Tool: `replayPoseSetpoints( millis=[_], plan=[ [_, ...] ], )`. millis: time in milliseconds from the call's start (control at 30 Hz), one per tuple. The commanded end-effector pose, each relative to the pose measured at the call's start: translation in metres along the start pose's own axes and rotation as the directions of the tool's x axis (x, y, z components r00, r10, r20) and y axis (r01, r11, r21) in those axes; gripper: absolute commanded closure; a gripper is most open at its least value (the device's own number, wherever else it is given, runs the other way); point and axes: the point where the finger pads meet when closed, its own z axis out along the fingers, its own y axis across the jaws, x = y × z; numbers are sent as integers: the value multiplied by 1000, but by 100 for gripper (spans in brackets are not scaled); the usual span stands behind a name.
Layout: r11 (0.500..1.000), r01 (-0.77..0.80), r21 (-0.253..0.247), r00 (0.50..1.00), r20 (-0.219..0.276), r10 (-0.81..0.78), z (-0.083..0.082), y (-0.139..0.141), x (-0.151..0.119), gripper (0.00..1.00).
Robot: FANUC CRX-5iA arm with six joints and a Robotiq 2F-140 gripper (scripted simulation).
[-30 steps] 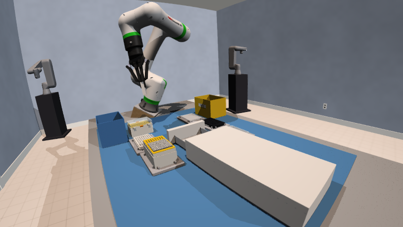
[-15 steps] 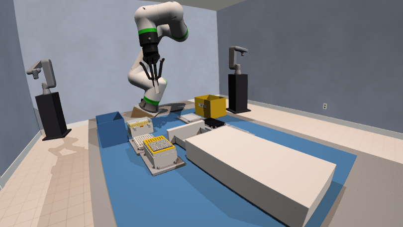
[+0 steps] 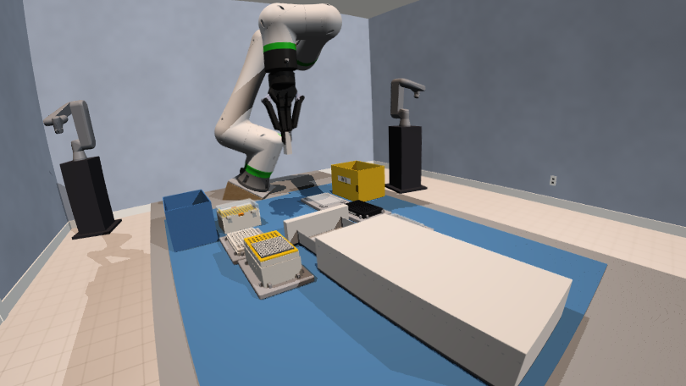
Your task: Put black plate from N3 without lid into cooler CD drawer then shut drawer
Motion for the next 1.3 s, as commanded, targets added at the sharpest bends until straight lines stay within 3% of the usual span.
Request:
replayPoseSetpoints(
  millis=[0,533,567,1267],
  plan=[
    [999,49,-13,999,7,-49,-2,-12,6,100],
    [999,49,-13,999,7,-49,-4,-21,9,100],
    [997,74,-13,997,8,-74,0,-21,11,13],
    [997,74,-13,997,8,-74,62,-18,55,13]
  ],
)
